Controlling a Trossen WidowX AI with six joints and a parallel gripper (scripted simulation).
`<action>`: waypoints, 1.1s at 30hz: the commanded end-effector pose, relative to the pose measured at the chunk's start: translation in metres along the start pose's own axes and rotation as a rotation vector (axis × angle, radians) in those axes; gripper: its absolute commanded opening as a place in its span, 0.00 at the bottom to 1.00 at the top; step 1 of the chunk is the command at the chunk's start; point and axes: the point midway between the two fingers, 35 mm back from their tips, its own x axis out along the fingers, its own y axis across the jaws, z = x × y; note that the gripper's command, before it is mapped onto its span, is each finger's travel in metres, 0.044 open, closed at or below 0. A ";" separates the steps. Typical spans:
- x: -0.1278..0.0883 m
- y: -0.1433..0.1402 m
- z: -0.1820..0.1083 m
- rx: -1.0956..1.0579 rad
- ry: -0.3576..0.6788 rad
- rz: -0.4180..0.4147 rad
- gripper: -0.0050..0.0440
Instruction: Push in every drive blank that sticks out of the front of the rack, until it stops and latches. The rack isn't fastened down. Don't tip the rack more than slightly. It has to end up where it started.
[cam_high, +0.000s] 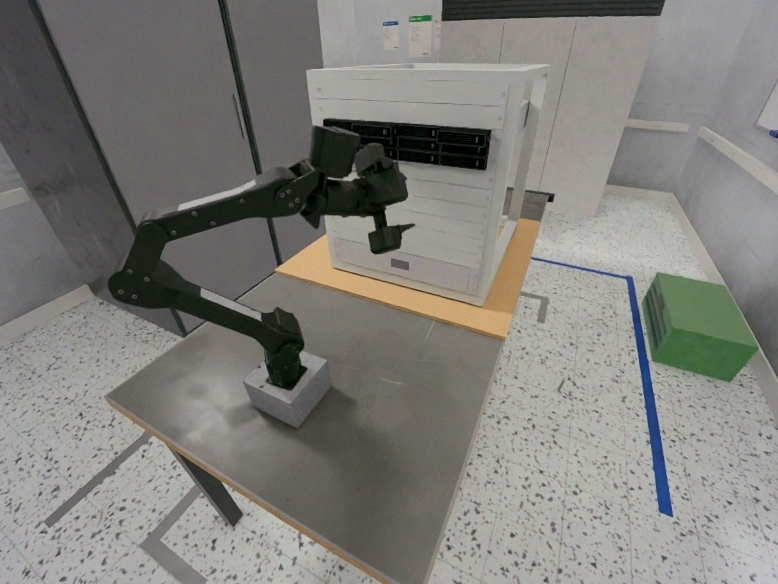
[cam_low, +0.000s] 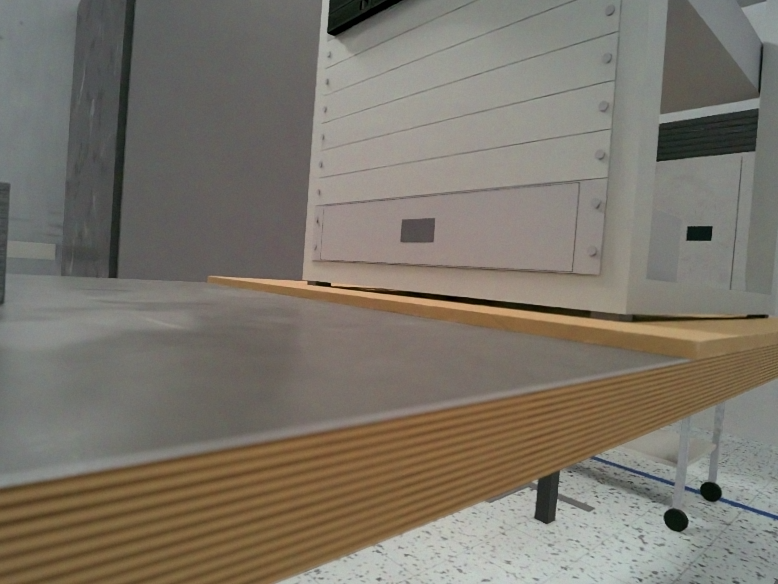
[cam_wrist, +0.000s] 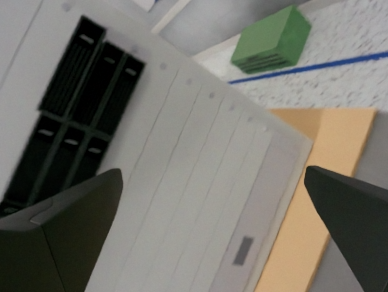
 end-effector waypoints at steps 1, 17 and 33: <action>-0.012 0.021 -0.007 0.078 0.041 0.080 1.00; -0.038 0.067 -0.048 0.376 0.233 0.297 1.00; -0.047 0.085 -0.064 0.491 0.307 0.381 1.00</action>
